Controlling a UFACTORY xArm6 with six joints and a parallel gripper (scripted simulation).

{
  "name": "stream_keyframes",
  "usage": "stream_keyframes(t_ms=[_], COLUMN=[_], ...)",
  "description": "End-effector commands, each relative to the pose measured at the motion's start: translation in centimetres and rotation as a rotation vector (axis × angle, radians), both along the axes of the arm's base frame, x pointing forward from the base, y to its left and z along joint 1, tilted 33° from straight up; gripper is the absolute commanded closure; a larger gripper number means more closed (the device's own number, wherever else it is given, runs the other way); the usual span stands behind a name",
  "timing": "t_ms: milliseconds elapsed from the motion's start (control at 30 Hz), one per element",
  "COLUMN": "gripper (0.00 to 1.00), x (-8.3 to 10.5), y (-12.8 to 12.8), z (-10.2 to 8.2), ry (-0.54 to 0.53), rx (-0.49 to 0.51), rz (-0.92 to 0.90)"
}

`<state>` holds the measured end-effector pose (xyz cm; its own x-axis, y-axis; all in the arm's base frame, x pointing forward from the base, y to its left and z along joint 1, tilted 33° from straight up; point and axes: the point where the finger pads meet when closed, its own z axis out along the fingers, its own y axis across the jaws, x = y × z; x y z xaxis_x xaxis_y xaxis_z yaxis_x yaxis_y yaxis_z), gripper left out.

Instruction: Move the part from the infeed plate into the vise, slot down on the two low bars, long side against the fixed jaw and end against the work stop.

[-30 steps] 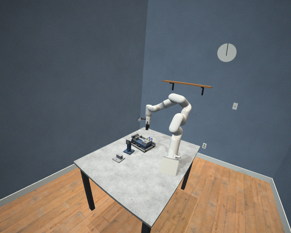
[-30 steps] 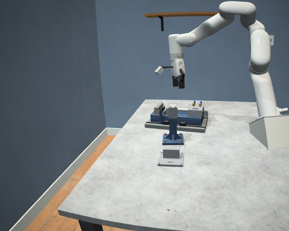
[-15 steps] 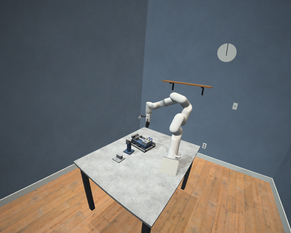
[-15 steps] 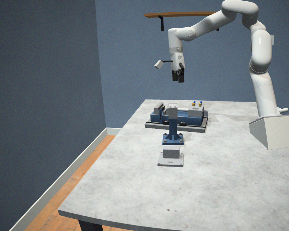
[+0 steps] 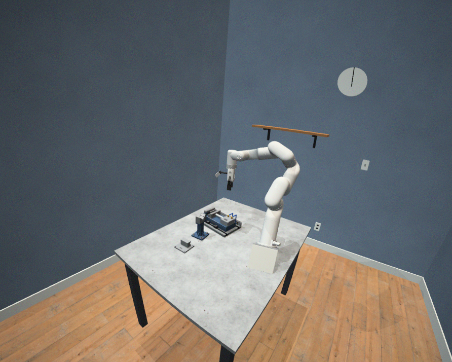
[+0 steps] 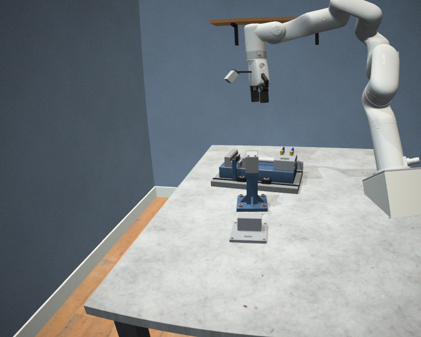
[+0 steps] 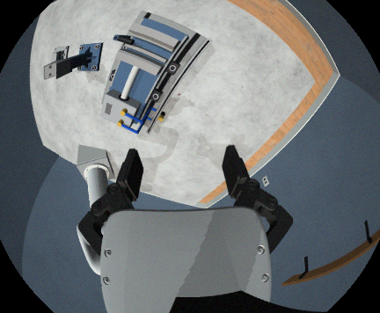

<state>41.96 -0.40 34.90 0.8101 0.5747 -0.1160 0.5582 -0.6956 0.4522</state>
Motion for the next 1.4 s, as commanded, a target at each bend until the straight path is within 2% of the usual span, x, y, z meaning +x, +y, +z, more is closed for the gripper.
stream_keyframes(t_ms=[0, 33, 67, 100, 167, 200, 267, 300, 367, 400, 433, 500, 533, 633, 667, 733, 767, 833, 867, 933, 967, 1067, 1100, 1133, 1167, 1200, 1267, 1367], gripper=[0.0, 0.0, 0.0, 0.0, 0.0, 0.0, 0.0, 0.0, 0.0, 0.0, 0.0, 0.0, 0.0, 0.0, 0.0, 0.0, 0.0, 0.0, 0.0, 0.0, 0.0, 0.0, 0.0, 0.0, 0.0, 0.0, 0.0, 0.0], x=[1.4, 2.0, 2.0, 2.7, 2.7, 3.2, 3.2, 3.3, 3.3, 3.1, 3.2, 3.2, 2.5, 2.5, 1.6, 1.5, 0.5, 0.2, -1.0, -1.0, -2.7, -2.9, -4.3, -4.3, -5.4, -5.4, -6.7, -6.9], y=[3.4, 5.5, 5.5, 8.1, 8.2, 11.4, 11.4, 14.6, 14.6, 17.8, 18.8, 18.8, 21.9, 22.6, 25.9, 26.3, 28.4, 29.6, 31.5, 31.5, 34.3, 34.7, 36.5, 36.5, 37.8, 37.8, 39.1, 39.3], z=[-1.5, -2.6, -2.6, -4.0, -4.0, -5.8, -5.8, -7.7, -7.7, -9.6, -10.2, -10.2, -12.3, -12.7, -15.1, -15.3, -17.0, -17.9, -19.5, -19.5, -22.0, -22.4, -24.2, -24.2, -25.6, -25.6, -27.1, -27.4], ry=[0.04, 0.068, 0.068, 0.101, 0.101, 0.139, 0.139, 0.181, 0.181, 0.22, 0.224, 0.224, 0.267, 0.267, 0.308, 0.308, 0.345, 0.347, 0.381, 0.381, 0.411, 0.411, 0.435, 0.435, 0.453, 0.453, 0.472, 0.475], rx=[-0.012, -0.022, -0.022, -0.034, -0.035, -0.051, -0.051, -0.071, -0.071, -0.093, -0.095, -0.095, -0.122, -0.122, -0.151, -0.151, -0.178, -0.18, -0.209, -0.209, -0.235, -0.235, -0.258, -0.258, -0.276, -0.276, -0.295, -0.299], rz=[0.088, 0.144, 0.144, 0.211, 0.212, 0.29, 0.29, 0.376, 0.376, 0.458, 0.466, 0.466, 0.558, 0.558, 0.647, 0.647, 0.726, 0.731, 0.807, 0.807, 0.872, 0.872, 0.925, 0.925, 0.965, 0.965, 1.008, 1.015])
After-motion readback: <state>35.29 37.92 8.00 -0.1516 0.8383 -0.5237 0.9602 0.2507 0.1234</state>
